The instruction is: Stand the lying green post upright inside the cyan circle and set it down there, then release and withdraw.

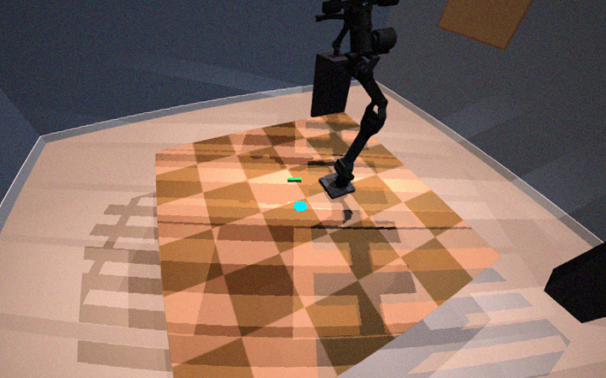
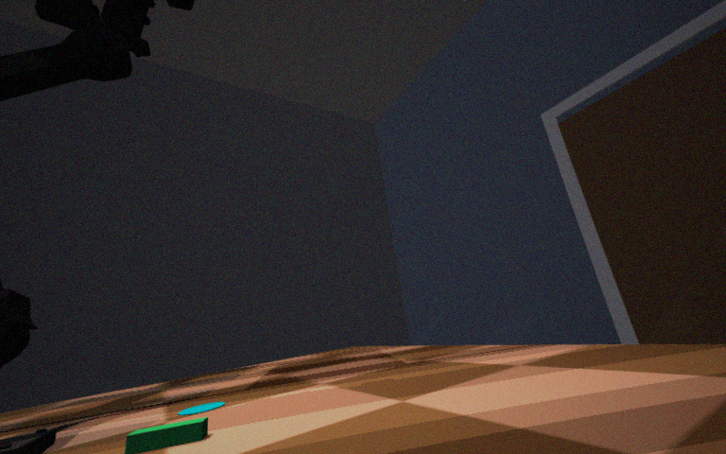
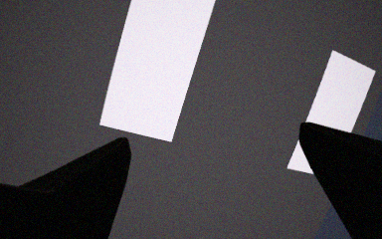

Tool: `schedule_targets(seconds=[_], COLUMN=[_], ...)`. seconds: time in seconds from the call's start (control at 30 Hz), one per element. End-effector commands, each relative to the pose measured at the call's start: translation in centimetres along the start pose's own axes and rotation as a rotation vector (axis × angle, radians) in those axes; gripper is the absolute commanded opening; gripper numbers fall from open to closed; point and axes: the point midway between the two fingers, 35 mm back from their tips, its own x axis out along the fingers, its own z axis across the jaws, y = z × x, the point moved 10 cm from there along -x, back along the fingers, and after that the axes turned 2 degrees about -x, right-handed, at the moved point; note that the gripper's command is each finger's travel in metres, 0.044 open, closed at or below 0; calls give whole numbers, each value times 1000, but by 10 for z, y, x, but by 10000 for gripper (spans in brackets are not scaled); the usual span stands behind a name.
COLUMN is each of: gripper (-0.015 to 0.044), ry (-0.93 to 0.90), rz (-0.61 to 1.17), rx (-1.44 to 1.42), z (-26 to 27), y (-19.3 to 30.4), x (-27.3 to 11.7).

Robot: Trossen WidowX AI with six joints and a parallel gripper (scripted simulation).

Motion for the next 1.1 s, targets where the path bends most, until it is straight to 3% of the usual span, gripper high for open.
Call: schedule_targets(seconds=[0.0, 0.2, 1.07], gripper=[374, 233, 233], ry=[4, 140, 720], rz=[2, 55, 431], rx=[-1, -63, -657], z=[-1, -36, -175], y=[0, 8, 10], x=[0, -8, -67])
